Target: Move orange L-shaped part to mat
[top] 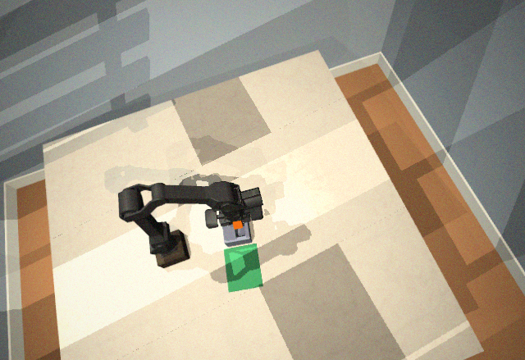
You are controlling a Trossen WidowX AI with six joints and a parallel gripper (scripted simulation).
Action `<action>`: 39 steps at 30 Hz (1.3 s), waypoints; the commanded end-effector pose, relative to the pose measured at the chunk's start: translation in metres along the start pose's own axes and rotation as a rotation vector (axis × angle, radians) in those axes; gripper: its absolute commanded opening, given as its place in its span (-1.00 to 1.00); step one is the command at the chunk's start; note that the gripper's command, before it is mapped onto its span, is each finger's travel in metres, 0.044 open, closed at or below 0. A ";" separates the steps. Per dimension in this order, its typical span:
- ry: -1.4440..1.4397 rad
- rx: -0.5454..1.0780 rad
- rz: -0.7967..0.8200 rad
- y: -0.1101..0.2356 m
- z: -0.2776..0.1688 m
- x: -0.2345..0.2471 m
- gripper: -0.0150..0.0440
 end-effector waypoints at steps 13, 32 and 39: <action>-0.001 0.003 -0.009 0.027 0.000 -0.001 -0.49; -0.001 0.003 -0.009 0.057 0.000 -0.001 -0.49; -0.001 0.004 -0.009 0.068 0.000 -0.001 -0.49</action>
Point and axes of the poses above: the point midway between the two fingers, 35 mm back from their tips, its own y axis back along the fingers, its own x axis across the jaws, z = x × y, the point moved 6 cm from there along y, back along the fingers, and after that the axes turned 10 degrees about -y, right-handed, at the moved point
